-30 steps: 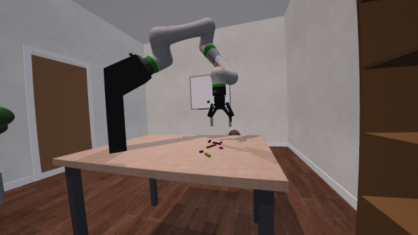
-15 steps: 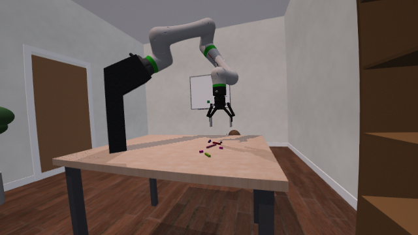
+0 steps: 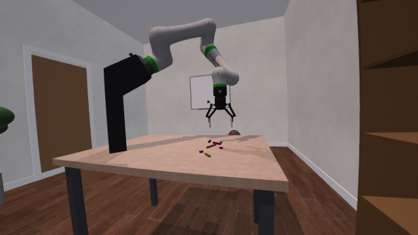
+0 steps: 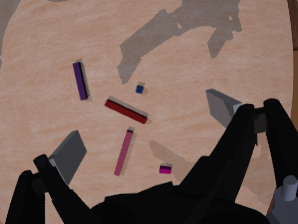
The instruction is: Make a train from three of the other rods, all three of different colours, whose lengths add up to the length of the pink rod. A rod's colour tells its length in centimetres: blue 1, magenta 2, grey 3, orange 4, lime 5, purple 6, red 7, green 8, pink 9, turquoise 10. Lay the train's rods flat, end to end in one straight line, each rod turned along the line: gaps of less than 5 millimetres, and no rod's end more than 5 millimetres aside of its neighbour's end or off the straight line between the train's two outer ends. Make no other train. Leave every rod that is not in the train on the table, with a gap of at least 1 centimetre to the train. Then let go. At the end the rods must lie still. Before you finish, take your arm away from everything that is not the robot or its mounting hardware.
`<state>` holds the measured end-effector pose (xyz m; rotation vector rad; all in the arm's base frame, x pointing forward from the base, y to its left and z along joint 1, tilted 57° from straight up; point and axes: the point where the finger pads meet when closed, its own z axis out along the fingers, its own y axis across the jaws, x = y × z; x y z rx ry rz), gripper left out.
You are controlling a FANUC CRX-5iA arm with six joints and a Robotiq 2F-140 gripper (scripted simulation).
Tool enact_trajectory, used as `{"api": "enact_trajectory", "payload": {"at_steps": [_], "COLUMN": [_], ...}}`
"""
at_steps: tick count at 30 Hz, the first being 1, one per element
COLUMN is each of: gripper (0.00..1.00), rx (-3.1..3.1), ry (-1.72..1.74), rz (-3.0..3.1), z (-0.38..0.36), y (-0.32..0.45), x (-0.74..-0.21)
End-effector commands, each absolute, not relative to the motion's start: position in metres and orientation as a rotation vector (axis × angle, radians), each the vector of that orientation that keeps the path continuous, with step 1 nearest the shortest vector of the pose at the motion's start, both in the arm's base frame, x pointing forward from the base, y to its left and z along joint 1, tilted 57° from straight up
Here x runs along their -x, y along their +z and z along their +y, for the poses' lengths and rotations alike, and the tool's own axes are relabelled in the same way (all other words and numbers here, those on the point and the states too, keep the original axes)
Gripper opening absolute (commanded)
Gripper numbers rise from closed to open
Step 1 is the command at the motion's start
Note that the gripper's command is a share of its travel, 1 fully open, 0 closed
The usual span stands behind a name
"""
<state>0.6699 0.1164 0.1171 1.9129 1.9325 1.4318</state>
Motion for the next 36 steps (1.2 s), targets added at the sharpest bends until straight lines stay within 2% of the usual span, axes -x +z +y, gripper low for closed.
{"api": "enact_trajectory", "payload": {"at_steps": [1, 36], "gripper": [1.0, 1.0], "rx": [-1.727, -0.635], "ry": [1.423, 1.078], "rz": [2.012, 2.298], "z": [0.113, 0.094], "y": [0.115, 0.098], "x": [-0.672, -0.683]}}
